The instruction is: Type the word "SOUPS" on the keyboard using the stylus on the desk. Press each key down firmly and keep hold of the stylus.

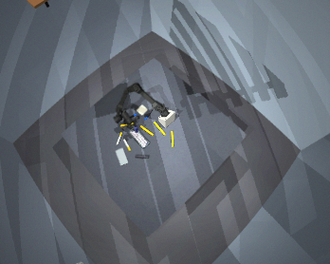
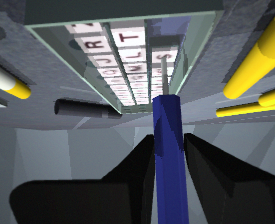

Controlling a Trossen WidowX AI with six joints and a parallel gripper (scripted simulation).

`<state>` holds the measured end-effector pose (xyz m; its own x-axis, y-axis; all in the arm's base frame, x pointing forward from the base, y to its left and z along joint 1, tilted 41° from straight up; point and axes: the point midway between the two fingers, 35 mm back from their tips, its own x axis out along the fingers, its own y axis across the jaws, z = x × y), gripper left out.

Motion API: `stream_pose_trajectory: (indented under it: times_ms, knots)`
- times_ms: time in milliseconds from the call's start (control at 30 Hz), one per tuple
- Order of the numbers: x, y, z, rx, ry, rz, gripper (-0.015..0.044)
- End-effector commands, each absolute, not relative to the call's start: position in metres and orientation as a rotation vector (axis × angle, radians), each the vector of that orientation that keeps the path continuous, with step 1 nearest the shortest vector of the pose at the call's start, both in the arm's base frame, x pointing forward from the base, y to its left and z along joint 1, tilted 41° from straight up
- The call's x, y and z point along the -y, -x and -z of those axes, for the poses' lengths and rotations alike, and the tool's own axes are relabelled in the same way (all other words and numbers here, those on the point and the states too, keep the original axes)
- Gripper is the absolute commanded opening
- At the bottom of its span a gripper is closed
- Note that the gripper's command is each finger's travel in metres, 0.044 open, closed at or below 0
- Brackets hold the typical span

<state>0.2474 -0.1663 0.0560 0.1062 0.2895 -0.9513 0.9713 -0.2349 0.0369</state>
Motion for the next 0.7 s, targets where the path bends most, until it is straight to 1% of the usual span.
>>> stream_pose_trajectory:
  times_ms: [0,300,567,667]
  knots:
    - [0.166,-0.247,-0.055,-1.259,-1.639,1.165,0.0081]
    - [0.142,-0.252,-0.082,-1.259,-1.640,1.163,0.0081]
    - [0.143,-0.252,-0.081,-1.262,-1.634,1.161,0.0084]
    - [0.143,-0.252,-0.081,-1.262,-1.634,1.161,0.0064]
